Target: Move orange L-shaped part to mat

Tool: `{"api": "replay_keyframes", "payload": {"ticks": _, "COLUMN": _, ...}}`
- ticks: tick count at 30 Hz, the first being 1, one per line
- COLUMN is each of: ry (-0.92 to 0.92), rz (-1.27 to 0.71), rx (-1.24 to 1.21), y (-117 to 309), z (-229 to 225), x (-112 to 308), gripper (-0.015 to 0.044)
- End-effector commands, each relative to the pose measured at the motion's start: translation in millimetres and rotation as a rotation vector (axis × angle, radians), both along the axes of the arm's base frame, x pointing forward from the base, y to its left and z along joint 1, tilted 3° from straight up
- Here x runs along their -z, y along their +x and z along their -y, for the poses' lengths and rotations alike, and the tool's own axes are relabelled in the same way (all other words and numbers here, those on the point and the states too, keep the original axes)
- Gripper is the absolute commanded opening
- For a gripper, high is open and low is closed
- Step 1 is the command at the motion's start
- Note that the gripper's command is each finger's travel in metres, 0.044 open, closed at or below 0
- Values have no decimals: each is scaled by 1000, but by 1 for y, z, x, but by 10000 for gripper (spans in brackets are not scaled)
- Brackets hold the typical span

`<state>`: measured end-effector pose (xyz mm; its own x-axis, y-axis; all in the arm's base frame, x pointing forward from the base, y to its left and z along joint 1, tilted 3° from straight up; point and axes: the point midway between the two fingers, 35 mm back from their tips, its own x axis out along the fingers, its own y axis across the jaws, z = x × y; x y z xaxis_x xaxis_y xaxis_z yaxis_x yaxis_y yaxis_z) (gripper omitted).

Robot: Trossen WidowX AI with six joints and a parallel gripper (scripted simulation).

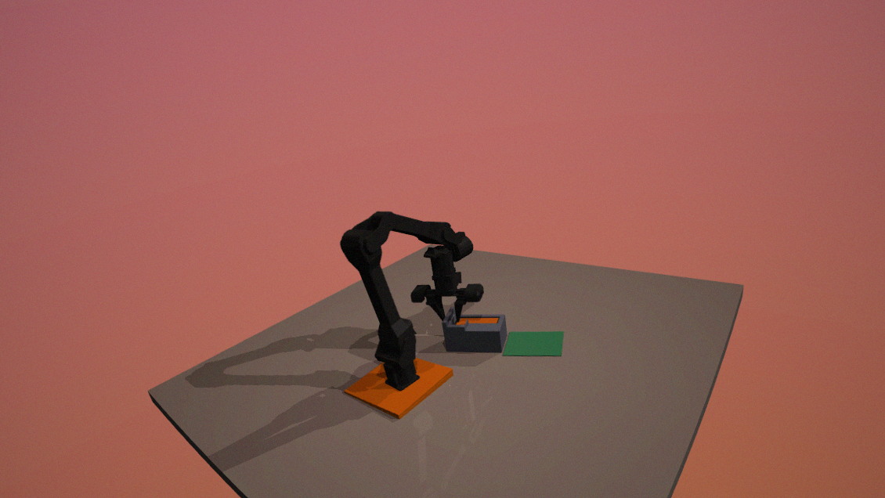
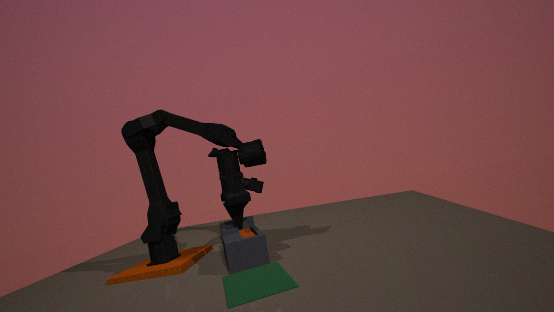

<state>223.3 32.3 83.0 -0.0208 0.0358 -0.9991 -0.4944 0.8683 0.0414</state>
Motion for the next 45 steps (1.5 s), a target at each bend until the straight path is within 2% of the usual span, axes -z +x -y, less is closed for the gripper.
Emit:
{"api": "replay_keyframes", "payload": {"ticks": 1, "ry": -3, "rz": -1, "rx": 2, "y": 0, "z": 0, "x": 7, "gripper": 180}}
{"api": "replay_keyframes", "payload": {"ticks": 16, "ry": -3, "rz": -1, "rx": 2, "y": -1, "z": 0, "x": 30, "gripper": 180}}
{"api": "replay_keyframes", "payload": {"ticks": 30, "ry": 3, "rz": -1, "rx": -4, "y": -1, "z": -1, "x": 29, "gripper": 180}}
{"api": "replay_keyframes", "payload": {"ticks": 41, "ry": -2, "rz": -1, "rx": 2, "y": -6, "z": -10, "x": 15, "gripper": 180}}
{"api": "replay_keyframes", "payload": {"ticks": 45, "ry": -3, "rz": -1, "rx": 2, "y": -1, "z": -7, "x": -10, "gripper": 180}}
